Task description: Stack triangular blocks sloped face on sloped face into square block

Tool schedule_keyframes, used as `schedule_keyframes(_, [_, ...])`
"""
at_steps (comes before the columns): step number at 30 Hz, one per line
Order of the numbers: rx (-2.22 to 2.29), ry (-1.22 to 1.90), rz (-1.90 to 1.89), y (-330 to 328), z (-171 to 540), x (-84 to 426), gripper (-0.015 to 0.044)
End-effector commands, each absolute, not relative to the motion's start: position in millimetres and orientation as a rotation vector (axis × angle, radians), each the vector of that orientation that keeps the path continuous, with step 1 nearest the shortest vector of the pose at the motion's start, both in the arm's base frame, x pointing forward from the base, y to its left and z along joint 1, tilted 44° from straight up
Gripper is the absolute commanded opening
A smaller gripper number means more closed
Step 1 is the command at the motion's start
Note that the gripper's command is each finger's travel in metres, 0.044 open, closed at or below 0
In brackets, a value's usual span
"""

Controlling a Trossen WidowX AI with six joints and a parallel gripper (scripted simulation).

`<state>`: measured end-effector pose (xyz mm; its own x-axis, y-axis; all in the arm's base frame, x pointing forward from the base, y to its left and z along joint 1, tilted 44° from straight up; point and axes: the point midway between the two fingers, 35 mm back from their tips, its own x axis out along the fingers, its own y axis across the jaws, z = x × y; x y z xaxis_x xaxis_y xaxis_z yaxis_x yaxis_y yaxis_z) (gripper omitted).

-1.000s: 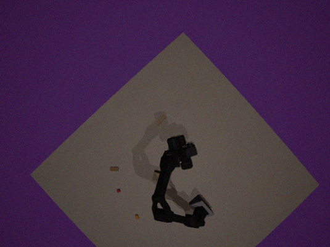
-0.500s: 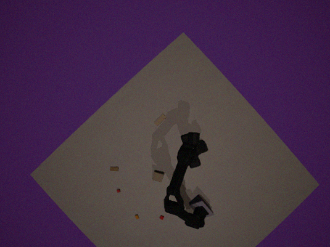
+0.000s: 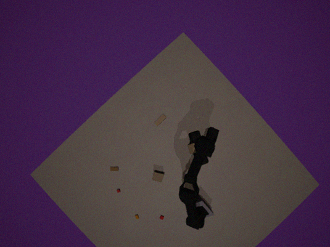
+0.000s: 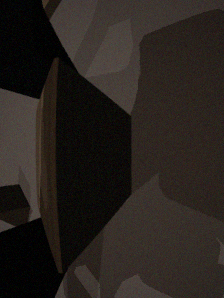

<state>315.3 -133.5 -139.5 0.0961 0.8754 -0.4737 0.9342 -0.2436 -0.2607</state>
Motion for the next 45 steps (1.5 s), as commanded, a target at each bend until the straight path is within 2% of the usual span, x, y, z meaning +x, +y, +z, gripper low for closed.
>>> schedule_keyframes(1, [2.344,1.897,-0.72,-139.6,-145.3,313.2,0.0])
schedule_keyframes(2, [2.266,1.874,-0.816,-134.8,-140.9,314.5,0.0026])
schedule_keyframes(18, [2.266,1.874,-0.816,-134.8,-140.9,314.5,0.044])
schedule_keyframes(29, [2.267,1.87,-0.817,-136.6,-139.1,314.8,0.044])
schedule_keyframes(37, [2.285,1.738,-0.858,-201.4,-65.4,313.9,0.044])
schedule_keyframes(42, [2.278,1.722,-0.862,-200.2,-68.5,316.3,0.044])
schedule_keyframes(45, [2.034,1.775,-1.078,-174.7,-75.3,318.5,0.044])
